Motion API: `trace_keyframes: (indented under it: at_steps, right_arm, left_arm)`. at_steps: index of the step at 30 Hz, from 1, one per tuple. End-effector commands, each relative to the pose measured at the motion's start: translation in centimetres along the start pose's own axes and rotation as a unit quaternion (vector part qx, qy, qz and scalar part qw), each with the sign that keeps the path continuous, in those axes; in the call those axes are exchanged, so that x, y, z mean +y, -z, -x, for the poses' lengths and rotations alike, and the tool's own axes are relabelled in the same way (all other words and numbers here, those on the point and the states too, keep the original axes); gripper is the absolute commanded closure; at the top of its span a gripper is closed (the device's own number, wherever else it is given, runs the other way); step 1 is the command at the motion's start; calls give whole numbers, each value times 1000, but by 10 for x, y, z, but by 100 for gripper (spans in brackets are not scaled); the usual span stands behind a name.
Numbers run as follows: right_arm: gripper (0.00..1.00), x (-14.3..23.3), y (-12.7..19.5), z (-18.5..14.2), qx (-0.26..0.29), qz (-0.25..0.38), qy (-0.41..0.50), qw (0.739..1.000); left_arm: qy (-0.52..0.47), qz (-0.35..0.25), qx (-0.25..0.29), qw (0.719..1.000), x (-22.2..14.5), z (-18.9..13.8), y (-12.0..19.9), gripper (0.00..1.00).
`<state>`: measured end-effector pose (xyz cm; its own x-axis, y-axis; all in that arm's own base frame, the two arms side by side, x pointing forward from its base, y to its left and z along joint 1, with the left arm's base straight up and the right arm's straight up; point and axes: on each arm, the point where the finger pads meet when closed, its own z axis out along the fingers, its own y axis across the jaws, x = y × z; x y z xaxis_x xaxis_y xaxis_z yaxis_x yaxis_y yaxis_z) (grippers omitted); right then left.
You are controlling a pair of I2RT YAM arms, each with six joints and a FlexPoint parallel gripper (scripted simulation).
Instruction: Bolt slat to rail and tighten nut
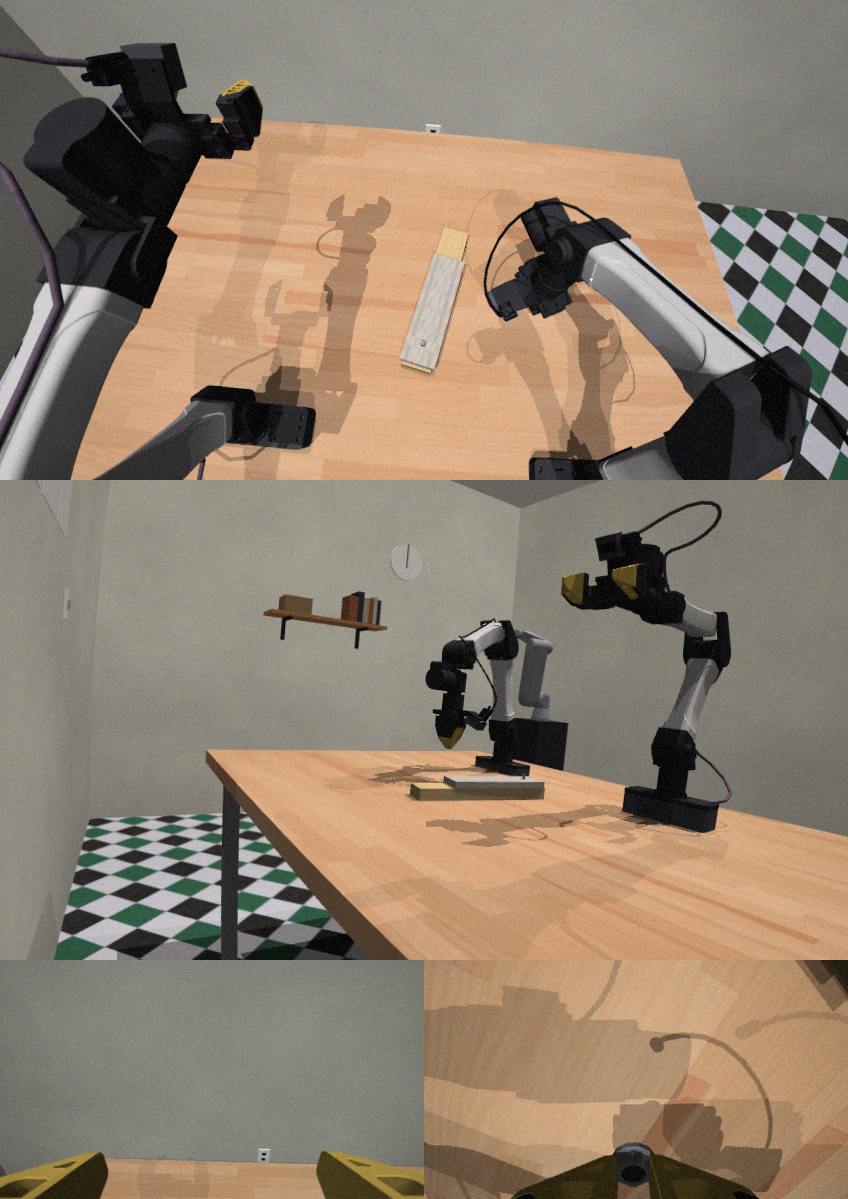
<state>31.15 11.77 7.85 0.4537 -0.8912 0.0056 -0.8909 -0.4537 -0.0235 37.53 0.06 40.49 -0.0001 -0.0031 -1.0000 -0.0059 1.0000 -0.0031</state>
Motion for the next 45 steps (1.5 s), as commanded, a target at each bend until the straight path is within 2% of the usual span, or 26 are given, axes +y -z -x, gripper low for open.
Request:
trace_keyframes:
  at_steps: [1,5,20,22,37,39,45]
  right_arm:
    - [86,-8,1,16,-4,6,47,999]
    - [86,-12,2,25,-4,6,68,998]
    - [86,-27,3,98,-6,5,221,975]
    - [86,-27,3,98,-6,5,221,975]
    - [86,-25,3,172,-7,4,362,932]
    - [86,-25,3,172,-7,4,362,932]
    - [86,-21,3,201,-8,4,415,910]
  left_arm:
    - [-2,-3,-5,1000,-1,1,1,0]
    - [-2,-3,-5,1000,-1,1,1,0]
    - [-2,-3,-5,1000,-1,1,1,0]
    - [-2,-3,-5,1000,-1,1,1,0]
    - [-2,-3,-5,1000,-1,1,1,0]
    - [-2,-3,-5,1000,-1,1,1,0]
    - [-2,-3,-5,1000,-1,1,1,0]
